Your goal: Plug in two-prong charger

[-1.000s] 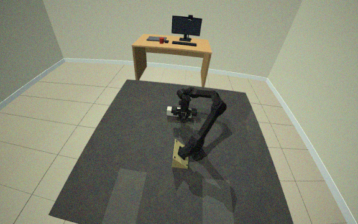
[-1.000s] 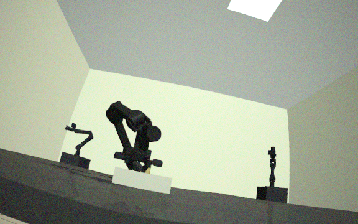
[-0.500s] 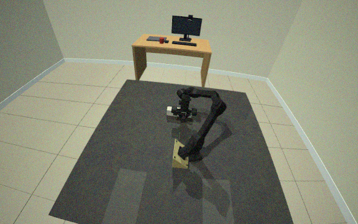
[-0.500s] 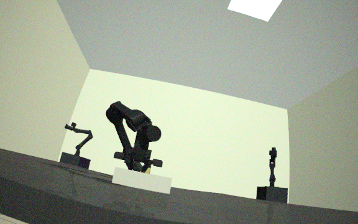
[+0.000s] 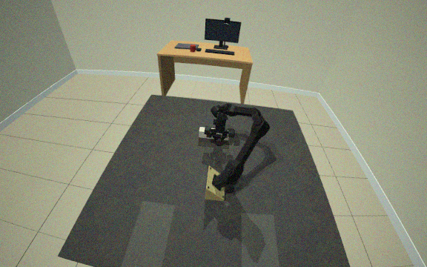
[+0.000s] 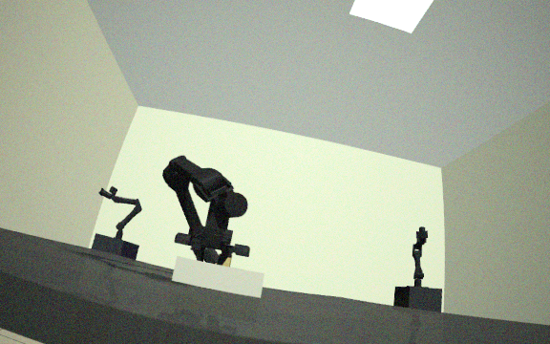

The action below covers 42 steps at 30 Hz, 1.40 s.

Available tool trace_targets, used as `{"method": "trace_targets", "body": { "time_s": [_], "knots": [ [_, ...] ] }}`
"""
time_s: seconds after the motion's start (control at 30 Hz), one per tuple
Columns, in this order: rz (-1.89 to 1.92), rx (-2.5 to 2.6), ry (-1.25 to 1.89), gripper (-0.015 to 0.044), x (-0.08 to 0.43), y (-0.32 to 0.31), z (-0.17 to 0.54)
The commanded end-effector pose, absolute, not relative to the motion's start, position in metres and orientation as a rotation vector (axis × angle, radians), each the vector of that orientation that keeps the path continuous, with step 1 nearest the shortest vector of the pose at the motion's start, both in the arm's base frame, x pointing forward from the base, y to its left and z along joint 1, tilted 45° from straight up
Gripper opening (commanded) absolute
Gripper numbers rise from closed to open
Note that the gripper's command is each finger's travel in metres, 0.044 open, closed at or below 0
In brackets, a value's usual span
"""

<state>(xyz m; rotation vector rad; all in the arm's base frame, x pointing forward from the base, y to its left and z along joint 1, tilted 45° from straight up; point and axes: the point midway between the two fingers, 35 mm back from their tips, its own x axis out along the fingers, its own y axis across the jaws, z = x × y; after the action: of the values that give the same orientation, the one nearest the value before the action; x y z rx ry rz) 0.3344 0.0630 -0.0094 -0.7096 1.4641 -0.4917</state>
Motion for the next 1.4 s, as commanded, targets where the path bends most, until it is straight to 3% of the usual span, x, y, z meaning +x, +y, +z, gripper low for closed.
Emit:
{"method": "trace_targets", "body": {
  "time_s": [0.0, 1.37],
  "knots": [
    [-0.492, -0.717, 1.461, 0.0000, 0.337, 0.063, -0.008],
    [-0.492, -0.716, 1.460, 0.0000, 0.350, 0.065, -0.008]
  ]
}}
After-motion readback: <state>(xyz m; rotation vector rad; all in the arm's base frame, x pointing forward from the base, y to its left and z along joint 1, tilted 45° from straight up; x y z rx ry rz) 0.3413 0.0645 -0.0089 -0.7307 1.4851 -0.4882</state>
